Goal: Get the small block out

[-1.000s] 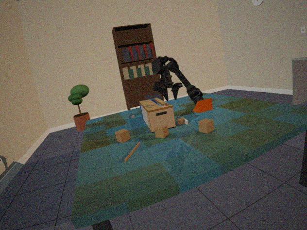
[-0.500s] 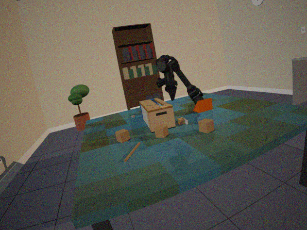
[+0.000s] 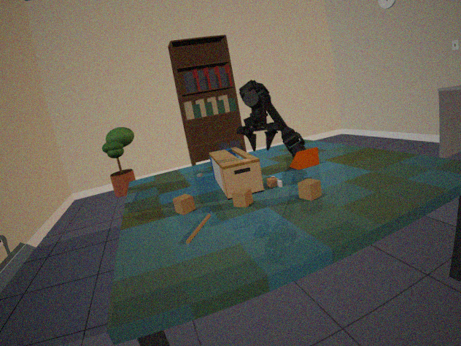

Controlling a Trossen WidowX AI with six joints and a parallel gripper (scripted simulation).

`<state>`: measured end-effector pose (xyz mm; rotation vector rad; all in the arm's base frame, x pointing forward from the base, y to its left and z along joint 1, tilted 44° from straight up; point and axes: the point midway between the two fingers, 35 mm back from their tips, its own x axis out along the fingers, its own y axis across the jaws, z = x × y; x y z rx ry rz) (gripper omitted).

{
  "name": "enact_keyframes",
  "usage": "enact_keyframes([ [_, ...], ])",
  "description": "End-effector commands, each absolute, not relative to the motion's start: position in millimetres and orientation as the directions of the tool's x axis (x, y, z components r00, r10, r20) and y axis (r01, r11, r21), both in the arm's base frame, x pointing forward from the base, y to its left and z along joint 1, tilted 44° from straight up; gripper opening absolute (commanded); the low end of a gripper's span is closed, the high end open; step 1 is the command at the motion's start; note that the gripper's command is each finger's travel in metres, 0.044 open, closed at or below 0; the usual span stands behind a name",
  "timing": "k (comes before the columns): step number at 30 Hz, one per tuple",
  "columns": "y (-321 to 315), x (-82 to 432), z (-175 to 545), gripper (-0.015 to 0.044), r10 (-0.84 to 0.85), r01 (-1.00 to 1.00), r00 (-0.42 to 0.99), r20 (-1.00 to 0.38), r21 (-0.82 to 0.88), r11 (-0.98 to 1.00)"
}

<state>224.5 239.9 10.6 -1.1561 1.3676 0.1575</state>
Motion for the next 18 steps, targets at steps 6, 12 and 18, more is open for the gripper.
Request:
enact_keyframes([
  [6,249.1,214.4,8.1,0.0285,-0.56,-0.824,0.412,-0.719,-0.032,-0.565],
  [12,252.4,211.3,7.4,0.0285,-0.565,-0.616,0.452,-0.691,0.217,-0.757],
  [18,255.4,208.6,6.9,0.0285,-0.567,-0.338,0.486,-0.665,0.455,-0.824],
])
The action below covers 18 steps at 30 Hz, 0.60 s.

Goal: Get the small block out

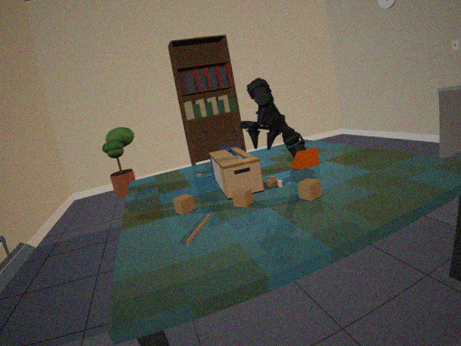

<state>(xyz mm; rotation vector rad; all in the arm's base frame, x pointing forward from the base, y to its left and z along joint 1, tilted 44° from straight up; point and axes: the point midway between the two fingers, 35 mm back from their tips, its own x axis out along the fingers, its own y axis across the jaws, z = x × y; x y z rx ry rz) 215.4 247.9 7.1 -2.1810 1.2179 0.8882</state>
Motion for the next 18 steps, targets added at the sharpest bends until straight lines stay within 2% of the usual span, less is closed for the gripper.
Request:
enact_keyframes([
  [1,255.9,208.1,6.9,0.0285,-0.567,-0.287,0.492,-0.661,0.492,-0.822],
  [7,258.7,205.7,6.5,0.0285,-0.566,0.013,0.521,-0.639,0.668,-0.744],
  [18,258.8,205.6,6.5,0.0285,-0.565,0.024,0.522,-0.638,0.674,-0.738],
])
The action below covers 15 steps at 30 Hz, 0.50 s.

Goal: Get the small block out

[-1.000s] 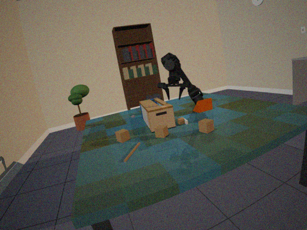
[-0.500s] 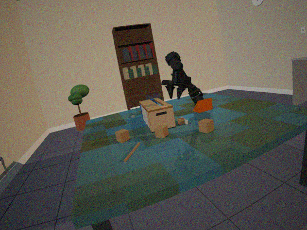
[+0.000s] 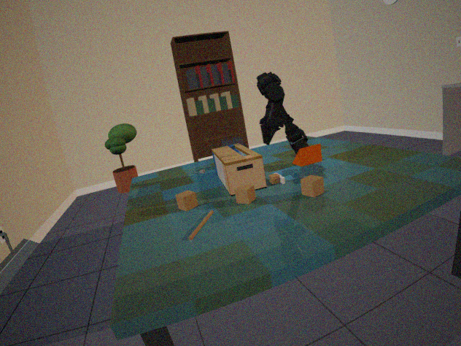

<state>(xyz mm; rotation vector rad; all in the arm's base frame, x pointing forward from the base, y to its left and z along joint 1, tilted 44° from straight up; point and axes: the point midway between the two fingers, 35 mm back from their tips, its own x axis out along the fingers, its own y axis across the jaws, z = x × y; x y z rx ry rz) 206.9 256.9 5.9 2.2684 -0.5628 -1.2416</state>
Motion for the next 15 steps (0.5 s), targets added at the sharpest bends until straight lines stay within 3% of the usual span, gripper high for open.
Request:
enact_keyframes([
  [1,259,206,7,0.0285,-0.565,0.024,0.522,-0.638,0.674,-0.738],
  [9,254,208,-1,0.0285,-0.565,0.024,0.522,-0.638,0.674,-0.739],
  [15,201,219,-56,0.0285,-0.566,0.023,0.523,-0.637,0.675,-0.738],
])
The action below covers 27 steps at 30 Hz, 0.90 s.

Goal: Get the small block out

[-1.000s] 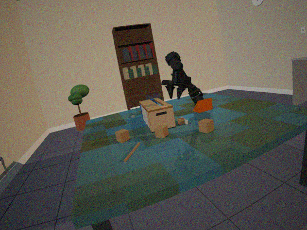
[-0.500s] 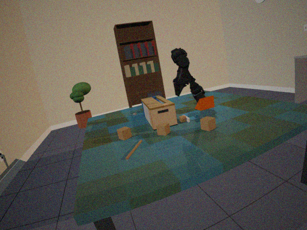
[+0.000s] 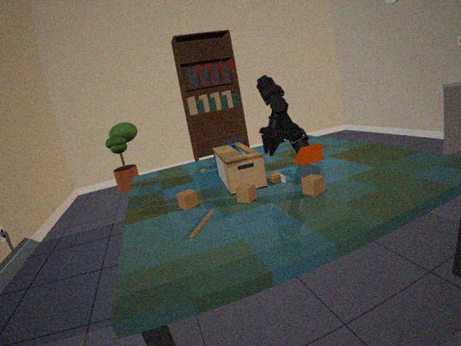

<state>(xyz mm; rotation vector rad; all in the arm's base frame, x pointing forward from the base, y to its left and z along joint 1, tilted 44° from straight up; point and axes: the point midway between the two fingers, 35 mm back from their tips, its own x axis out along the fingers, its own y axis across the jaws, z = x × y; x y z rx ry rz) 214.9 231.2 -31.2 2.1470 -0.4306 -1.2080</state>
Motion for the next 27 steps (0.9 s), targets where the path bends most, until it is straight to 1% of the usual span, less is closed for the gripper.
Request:
enact_keyframes([
  [1,196,219,-60,0.0285,-0.566,0.023,0.524,-0.637,0.675,-0.738],
  [27,173,224,-87,0.0285,-0.567,0.019,0.523,-0.637,0.674,-0.739],
])
